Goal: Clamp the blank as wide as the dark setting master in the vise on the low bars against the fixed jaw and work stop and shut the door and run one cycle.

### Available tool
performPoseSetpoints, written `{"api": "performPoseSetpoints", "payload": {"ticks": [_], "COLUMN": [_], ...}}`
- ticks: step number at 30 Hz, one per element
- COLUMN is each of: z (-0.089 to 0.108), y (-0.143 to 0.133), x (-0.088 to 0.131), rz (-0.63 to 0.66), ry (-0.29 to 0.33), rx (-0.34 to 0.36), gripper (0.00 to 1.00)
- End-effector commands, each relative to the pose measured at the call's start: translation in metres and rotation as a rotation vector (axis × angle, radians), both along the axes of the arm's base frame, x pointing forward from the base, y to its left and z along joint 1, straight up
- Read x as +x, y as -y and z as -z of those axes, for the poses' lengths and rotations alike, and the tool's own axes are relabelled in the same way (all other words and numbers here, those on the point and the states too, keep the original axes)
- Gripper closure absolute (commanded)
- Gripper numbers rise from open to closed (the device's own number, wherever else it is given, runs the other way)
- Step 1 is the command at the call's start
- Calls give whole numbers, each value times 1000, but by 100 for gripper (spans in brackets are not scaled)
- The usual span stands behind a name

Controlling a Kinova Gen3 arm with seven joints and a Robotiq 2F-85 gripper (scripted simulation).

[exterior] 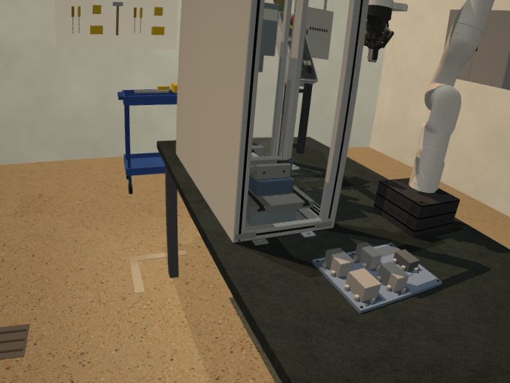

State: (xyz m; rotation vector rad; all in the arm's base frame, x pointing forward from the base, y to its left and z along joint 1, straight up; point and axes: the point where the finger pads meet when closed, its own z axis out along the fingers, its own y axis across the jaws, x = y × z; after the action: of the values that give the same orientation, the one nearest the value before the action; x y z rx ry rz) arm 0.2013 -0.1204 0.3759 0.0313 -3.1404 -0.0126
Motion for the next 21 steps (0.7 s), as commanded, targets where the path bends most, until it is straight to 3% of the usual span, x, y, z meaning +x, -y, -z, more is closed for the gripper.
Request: {"api": "performPoseSetpoints", "payload": {"ticks": [1,11,16,21], "z": [3,3,9,9], "y": [-32,-32,-91,-91], "x": [0,0,-1,-1], "rz": [2,2,2,2], "ry": [2,2,2,2], "rx": [-4,-4,-4,-4], "gripper": [90,90,90,90]}}
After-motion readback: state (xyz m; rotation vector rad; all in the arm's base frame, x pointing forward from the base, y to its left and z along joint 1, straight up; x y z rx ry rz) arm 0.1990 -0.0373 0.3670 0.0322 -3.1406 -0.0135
